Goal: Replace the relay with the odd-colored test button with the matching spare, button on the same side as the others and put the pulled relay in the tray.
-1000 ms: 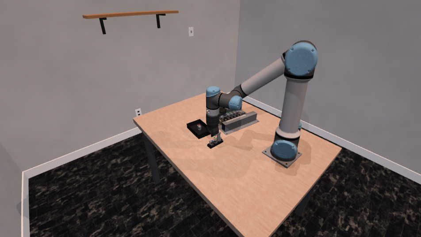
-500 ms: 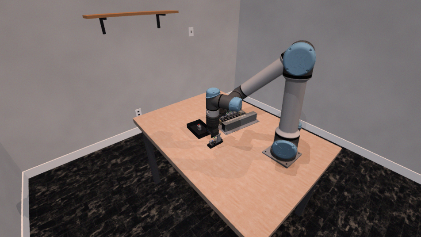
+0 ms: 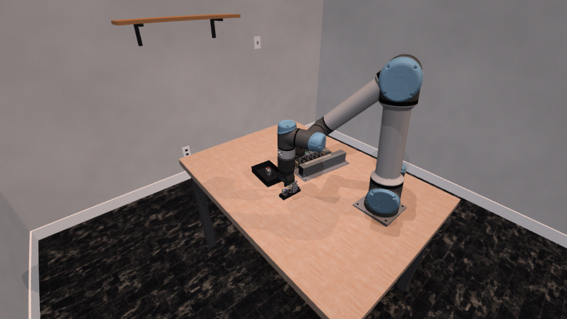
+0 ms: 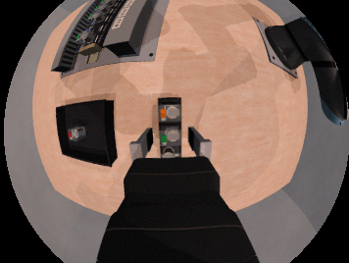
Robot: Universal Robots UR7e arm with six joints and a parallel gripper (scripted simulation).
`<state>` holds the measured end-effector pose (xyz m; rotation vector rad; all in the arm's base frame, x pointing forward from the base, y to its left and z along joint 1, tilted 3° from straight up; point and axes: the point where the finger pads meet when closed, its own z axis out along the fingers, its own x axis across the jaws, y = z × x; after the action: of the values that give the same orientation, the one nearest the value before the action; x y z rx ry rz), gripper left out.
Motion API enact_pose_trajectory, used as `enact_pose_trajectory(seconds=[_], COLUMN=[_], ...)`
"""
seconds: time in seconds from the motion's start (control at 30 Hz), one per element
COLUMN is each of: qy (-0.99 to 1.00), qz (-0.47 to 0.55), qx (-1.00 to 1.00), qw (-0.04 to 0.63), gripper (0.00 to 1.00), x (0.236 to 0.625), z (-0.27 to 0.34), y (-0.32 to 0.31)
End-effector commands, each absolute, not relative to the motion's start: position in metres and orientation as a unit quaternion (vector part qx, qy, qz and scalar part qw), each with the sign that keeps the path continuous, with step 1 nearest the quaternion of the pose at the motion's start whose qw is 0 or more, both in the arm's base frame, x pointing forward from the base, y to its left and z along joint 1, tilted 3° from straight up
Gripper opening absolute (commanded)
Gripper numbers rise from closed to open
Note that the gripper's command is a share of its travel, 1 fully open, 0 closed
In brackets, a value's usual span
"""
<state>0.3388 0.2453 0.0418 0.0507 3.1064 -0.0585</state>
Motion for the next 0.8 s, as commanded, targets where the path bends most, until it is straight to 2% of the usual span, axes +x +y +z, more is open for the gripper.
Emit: enact_pose_trajectory(seconds=[0.0,0.77], qy=[1.0,1.0], qz=[-0.018,-0.018], qx=[0.016,0.016], qw=[0.018,0.018], gripper=[1.0,1.0], x=[0.339,0.34], z=[0.041,0.029], y=[0.246,0.245])
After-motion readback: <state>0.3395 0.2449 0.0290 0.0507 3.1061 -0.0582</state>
